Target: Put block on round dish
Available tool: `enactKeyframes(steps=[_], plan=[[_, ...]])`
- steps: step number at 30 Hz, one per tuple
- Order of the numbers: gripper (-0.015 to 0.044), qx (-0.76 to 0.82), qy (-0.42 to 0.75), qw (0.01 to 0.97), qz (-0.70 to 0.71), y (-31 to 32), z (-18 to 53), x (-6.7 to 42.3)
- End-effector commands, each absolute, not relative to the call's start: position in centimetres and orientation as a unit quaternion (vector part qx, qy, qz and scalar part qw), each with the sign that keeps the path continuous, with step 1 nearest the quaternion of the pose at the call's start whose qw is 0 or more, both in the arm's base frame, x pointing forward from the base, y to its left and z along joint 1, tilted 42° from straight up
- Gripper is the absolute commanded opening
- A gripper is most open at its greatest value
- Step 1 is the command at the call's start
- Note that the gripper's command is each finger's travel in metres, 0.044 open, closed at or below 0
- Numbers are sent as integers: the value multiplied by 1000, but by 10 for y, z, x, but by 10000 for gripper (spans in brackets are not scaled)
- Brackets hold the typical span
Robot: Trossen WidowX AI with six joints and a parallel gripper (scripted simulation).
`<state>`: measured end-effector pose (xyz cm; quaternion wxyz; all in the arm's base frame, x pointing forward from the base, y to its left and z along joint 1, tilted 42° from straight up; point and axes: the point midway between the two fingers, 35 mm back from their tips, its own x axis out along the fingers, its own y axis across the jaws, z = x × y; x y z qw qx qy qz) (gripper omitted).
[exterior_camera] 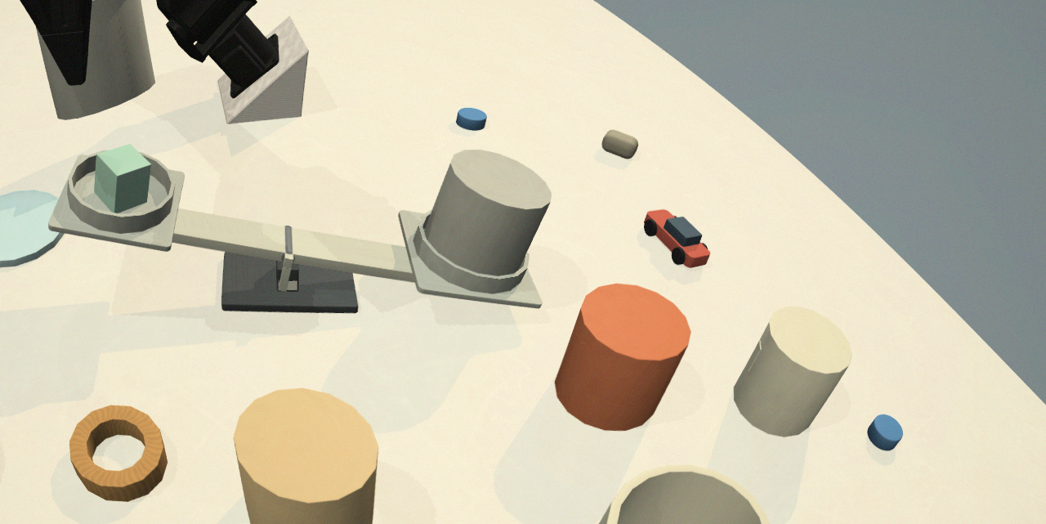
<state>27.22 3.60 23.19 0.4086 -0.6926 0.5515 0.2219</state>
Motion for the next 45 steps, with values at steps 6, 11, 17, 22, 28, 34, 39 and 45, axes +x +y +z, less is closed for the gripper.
enactKeyframes(steps=[6,11,17,22,28,34,39,45], plan=[[0,-684,563,402,231,-8,240,259],[0,-679,571,397,235,-37,245,245],[0,-674,580,390,239,-67,249,226],[0,-672,587,383,240,-90,252,206],[0,-670,596,373,240,-112,254,181],[0,-668,606,360,238,-129,255,154],[0,-667,615,347,236,-140,255,131],[0,-667,618,343,236,-144,253,125]])
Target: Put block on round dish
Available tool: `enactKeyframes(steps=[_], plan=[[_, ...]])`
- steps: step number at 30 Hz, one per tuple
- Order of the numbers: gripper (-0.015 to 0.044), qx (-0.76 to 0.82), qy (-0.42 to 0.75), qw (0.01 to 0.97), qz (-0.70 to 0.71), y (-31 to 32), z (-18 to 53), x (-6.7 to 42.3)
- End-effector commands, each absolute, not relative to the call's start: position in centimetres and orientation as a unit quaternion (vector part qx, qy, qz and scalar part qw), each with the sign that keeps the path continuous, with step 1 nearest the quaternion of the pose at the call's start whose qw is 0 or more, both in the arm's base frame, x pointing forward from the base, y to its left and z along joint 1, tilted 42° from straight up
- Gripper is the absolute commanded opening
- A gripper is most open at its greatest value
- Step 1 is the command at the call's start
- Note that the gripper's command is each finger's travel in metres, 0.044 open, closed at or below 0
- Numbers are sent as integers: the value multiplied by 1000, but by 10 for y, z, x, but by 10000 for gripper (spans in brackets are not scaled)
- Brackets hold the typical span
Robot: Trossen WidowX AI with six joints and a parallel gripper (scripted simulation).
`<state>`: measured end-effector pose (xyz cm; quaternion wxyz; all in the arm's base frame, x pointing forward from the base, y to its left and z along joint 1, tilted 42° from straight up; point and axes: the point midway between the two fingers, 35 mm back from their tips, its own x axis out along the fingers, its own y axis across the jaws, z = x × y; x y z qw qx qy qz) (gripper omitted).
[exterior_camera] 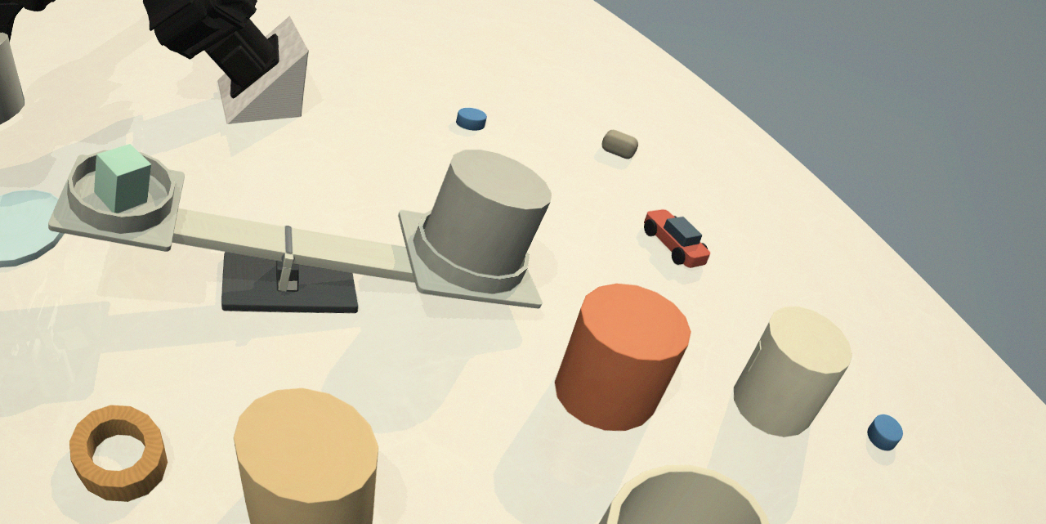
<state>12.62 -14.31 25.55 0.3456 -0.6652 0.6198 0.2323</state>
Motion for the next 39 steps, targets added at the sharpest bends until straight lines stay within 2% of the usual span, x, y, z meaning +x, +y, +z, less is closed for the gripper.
enactKeyframes(steps=[1,28,39], plan=[[0,-667,618,343,236,-146,251,125],[0,-668,619,341,234,-182,212,132],[289,-667,620,343,232,-178,216,131]])
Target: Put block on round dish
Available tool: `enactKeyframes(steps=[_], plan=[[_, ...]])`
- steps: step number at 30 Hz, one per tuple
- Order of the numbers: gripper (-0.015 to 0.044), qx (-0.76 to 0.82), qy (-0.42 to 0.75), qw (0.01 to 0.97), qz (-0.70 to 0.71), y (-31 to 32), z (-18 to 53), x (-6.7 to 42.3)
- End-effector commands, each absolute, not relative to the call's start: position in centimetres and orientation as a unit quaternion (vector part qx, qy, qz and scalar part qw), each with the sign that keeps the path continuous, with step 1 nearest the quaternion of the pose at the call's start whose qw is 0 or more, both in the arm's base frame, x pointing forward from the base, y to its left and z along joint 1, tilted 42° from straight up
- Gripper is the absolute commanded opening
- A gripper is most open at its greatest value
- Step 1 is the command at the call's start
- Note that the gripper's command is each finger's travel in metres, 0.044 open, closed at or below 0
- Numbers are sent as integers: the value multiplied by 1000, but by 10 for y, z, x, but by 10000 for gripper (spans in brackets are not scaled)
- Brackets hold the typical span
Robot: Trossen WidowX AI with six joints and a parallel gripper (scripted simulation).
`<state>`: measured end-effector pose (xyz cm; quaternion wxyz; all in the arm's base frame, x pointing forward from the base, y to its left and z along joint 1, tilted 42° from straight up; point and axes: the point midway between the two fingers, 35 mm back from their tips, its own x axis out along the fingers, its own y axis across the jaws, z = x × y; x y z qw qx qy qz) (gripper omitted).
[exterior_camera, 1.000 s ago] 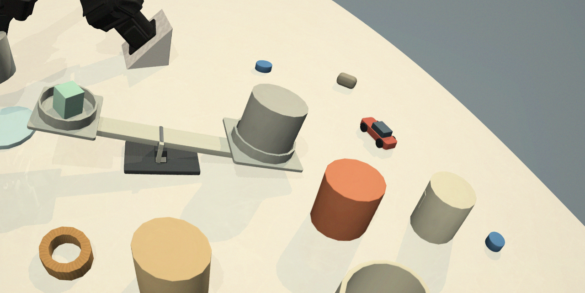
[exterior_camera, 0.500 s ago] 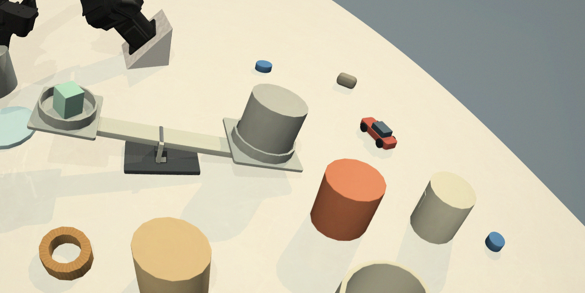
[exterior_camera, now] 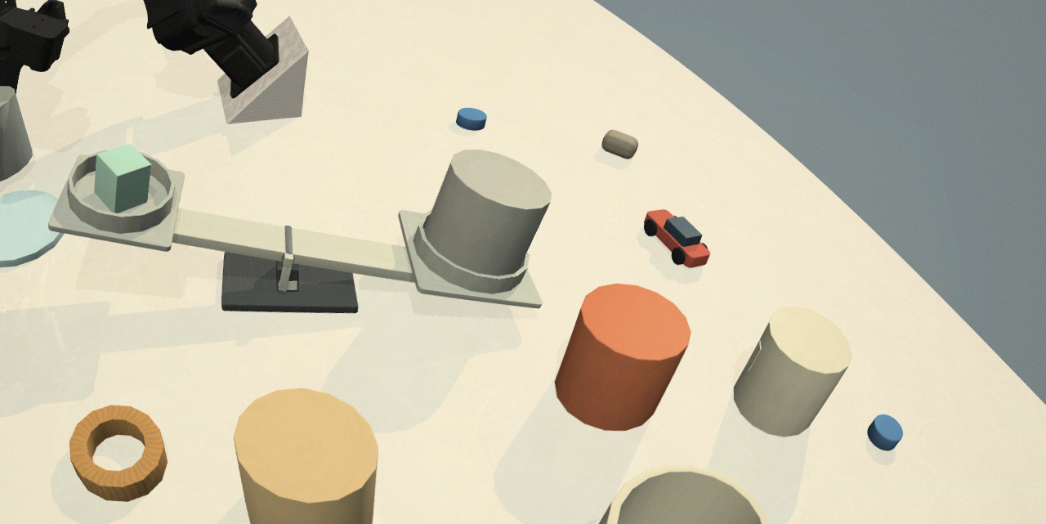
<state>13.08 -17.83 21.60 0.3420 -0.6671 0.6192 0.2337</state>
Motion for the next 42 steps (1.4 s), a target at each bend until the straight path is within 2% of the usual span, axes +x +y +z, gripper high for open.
enactKeyframes(steps=[1,6,10,15,22,33,42], plan=[[315,-667,620,343,232,-178,216,131],[440,-666,619,344,233,-173,221,131],[440,-666,618,344,236,-147,250,126],[440,-667,618,343,236,-142,255,124],[260,-679,594,370,223,-127,261,156],[260,-630,612,435,199,-67,235,234],[260,-573,644,498,94,14,205,281]])
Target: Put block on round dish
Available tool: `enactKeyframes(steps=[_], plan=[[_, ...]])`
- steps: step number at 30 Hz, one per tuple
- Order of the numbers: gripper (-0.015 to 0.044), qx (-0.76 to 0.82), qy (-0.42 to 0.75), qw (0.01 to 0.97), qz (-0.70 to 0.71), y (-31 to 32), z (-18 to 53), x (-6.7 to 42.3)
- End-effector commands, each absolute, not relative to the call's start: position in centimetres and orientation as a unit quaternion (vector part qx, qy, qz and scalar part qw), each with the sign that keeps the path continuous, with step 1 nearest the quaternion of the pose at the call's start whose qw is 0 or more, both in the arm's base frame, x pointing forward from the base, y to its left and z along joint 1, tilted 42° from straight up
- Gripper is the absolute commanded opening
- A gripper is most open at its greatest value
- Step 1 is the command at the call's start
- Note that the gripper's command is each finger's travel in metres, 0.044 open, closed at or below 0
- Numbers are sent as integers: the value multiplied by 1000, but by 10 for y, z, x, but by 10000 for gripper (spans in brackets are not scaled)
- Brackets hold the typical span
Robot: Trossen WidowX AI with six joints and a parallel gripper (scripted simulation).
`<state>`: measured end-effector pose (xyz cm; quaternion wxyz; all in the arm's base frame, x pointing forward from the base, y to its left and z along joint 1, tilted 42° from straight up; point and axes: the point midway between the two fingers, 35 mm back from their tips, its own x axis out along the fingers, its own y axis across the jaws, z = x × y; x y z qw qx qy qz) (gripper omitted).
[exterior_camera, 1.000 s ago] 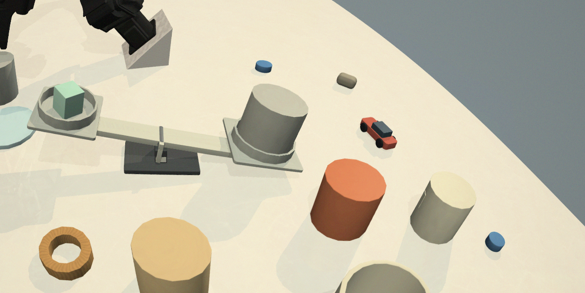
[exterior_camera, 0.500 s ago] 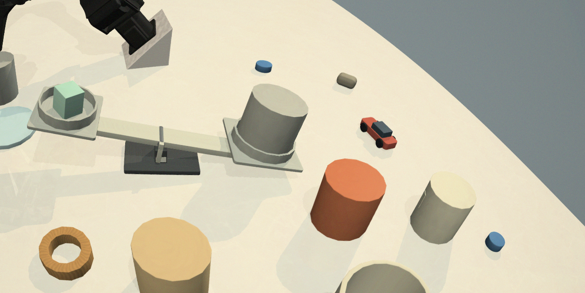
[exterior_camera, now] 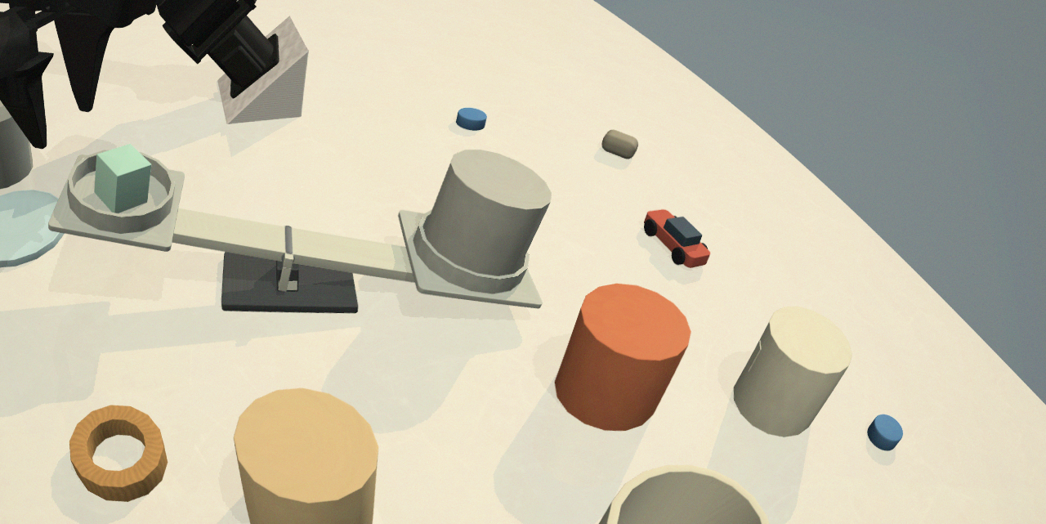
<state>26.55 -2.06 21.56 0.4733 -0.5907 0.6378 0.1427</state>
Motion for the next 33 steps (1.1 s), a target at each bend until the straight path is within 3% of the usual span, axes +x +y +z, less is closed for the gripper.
enactKeyframes(steps=[1,33], plan=[[260,-569,645,504,82,22,202,284],[260,-479,661,578,-16,18,187,290]])
